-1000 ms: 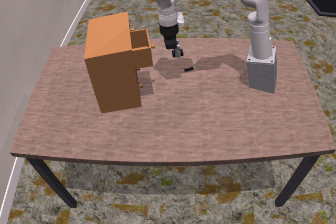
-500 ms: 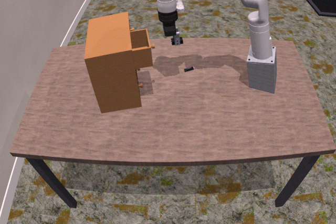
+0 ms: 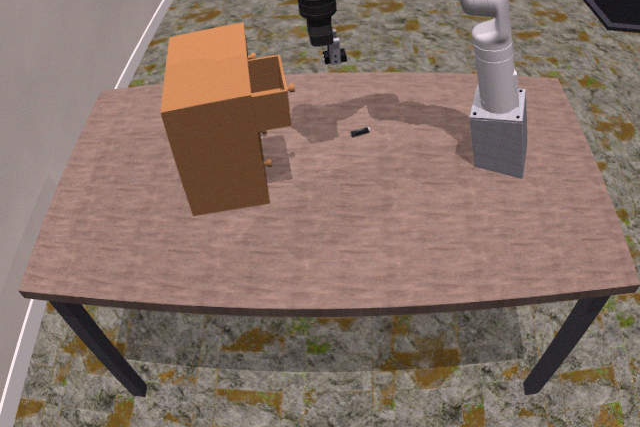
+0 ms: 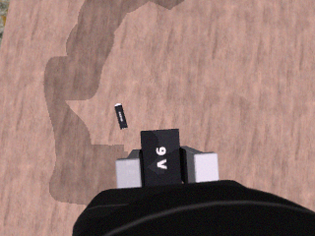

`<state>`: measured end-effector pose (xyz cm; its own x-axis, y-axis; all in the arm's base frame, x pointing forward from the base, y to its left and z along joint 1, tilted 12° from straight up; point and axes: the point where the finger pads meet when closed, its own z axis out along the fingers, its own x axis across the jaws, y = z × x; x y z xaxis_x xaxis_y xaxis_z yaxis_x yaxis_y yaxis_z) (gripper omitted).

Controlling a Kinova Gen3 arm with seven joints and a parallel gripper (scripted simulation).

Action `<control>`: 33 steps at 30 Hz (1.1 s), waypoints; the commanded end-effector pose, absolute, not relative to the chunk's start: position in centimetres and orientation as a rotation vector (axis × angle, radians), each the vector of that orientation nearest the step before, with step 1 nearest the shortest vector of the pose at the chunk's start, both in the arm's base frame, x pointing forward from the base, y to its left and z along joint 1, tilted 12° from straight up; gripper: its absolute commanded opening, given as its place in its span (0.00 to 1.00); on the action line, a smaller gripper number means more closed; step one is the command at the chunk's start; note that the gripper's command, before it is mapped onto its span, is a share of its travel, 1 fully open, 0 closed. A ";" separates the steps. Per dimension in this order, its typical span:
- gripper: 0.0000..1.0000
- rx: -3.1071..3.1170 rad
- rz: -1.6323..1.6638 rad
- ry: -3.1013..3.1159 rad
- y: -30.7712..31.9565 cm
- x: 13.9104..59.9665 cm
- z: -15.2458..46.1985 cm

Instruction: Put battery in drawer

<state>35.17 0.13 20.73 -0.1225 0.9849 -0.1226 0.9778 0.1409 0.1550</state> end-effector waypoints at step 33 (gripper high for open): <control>0.51 1.905 0.107 2.238 1.7 34.8 24.9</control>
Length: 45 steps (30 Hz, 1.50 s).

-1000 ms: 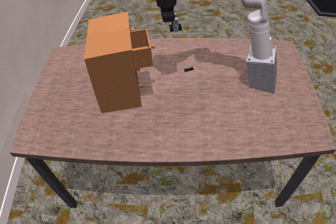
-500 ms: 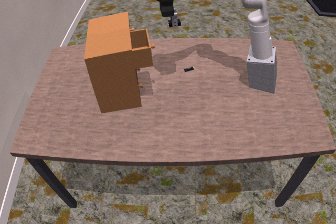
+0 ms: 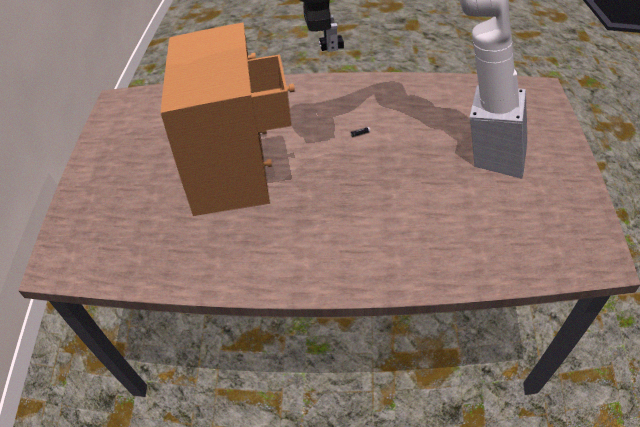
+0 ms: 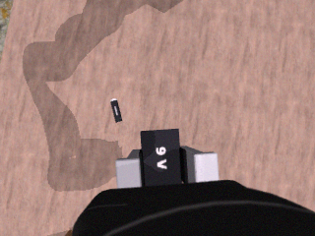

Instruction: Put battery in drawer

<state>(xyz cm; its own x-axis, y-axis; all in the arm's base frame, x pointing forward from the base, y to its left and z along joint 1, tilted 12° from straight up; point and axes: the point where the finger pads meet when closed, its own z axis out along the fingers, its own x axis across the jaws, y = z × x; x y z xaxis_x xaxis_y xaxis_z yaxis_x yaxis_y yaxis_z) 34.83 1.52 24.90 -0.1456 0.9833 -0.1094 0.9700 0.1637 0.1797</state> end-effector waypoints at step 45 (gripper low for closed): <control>0.51 1.569 0.688 1.910 1.7 34.4 24.9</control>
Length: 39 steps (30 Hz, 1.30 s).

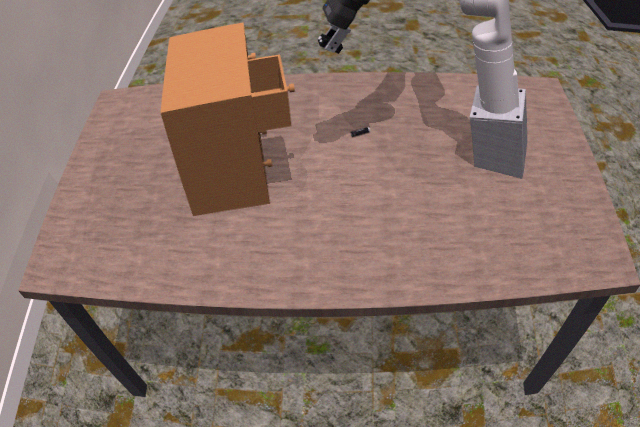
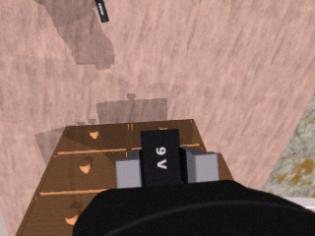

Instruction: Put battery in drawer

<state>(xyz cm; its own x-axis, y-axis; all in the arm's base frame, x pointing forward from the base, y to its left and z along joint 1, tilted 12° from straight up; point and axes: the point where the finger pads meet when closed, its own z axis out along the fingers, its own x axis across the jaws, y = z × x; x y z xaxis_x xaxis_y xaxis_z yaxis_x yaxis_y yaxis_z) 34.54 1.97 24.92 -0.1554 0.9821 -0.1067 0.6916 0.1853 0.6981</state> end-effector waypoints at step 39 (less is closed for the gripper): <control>0.51 1.565 0.693 1.902 2.2 37.9 25.4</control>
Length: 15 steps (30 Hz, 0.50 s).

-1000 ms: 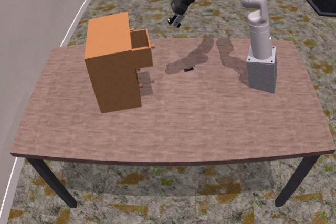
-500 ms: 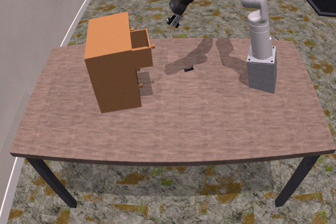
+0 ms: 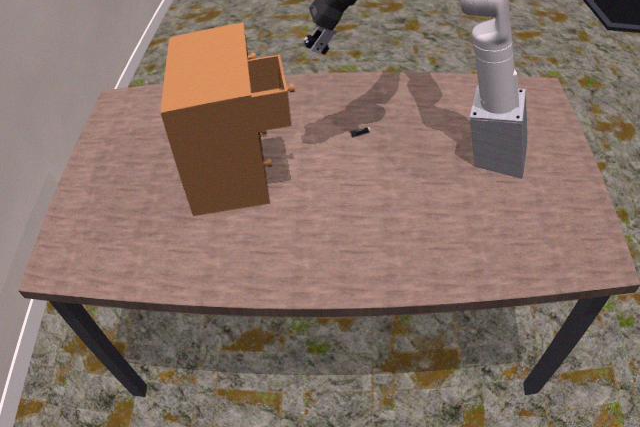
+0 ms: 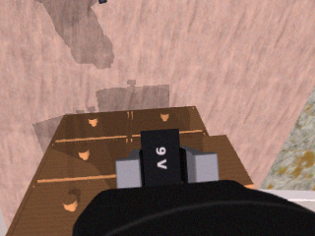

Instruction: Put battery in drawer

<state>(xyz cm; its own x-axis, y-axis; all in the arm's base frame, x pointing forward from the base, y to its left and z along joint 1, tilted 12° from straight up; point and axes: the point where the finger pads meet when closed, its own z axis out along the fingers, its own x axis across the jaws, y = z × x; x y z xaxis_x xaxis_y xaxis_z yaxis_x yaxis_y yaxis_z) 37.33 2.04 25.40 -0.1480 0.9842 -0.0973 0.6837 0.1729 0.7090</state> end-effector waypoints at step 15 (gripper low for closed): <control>0.51 1.565 0.693 1.903 2.8 41.6 26.0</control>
